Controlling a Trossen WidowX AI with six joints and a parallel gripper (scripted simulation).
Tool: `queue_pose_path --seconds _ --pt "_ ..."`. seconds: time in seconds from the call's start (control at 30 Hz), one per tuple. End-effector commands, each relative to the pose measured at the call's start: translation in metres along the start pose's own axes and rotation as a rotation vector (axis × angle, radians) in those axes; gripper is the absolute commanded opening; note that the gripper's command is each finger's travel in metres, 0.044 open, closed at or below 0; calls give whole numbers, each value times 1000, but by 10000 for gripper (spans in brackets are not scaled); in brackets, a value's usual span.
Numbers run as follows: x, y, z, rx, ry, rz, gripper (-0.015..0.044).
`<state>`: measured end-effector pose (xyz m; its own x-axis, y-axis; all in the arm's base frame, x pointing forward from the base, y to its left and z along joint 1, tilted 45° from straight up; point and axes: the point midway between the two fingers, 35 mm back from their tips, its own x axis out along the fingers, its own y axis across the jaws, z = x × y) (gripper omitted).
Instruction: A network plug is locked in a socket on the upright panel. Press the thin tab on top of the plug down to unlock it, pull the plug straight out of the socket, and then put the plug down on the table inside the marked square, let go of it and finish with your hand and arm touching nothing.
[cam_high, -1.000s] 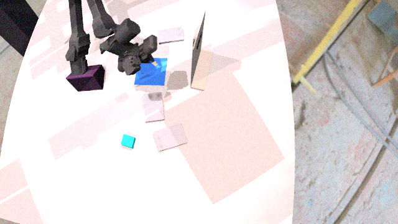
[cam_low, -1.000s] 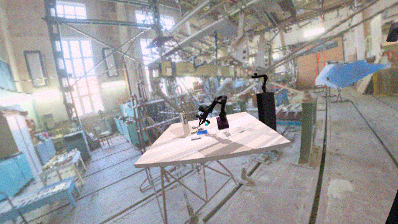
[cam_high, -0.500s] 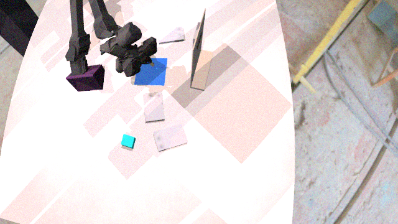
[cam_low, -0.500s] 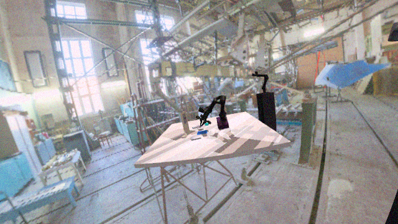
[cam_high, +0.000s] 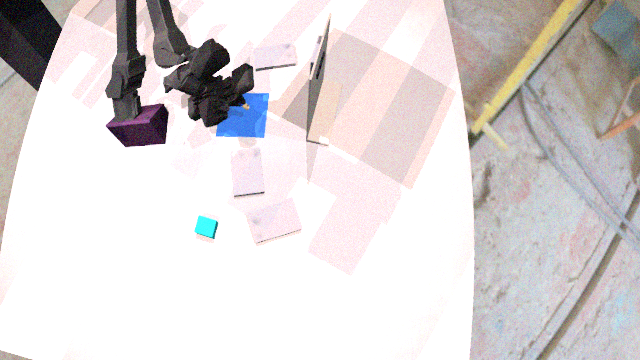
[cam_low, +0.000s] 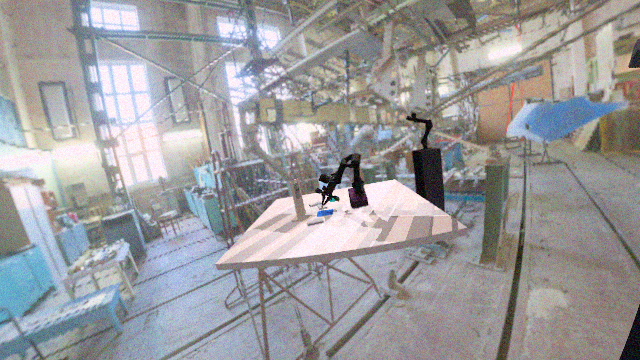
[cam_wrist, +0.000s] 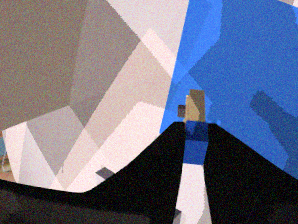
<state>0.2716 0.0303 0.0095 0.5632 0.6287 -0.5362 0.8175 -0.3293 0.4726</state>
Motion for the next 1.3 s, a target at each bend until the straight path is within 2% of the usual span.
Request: queue_pose_path --seconds 0.0,1.27 --pt "5 -3 1 3 -4 -3 0" --pt "32 -26 -3 7 2 2 0"
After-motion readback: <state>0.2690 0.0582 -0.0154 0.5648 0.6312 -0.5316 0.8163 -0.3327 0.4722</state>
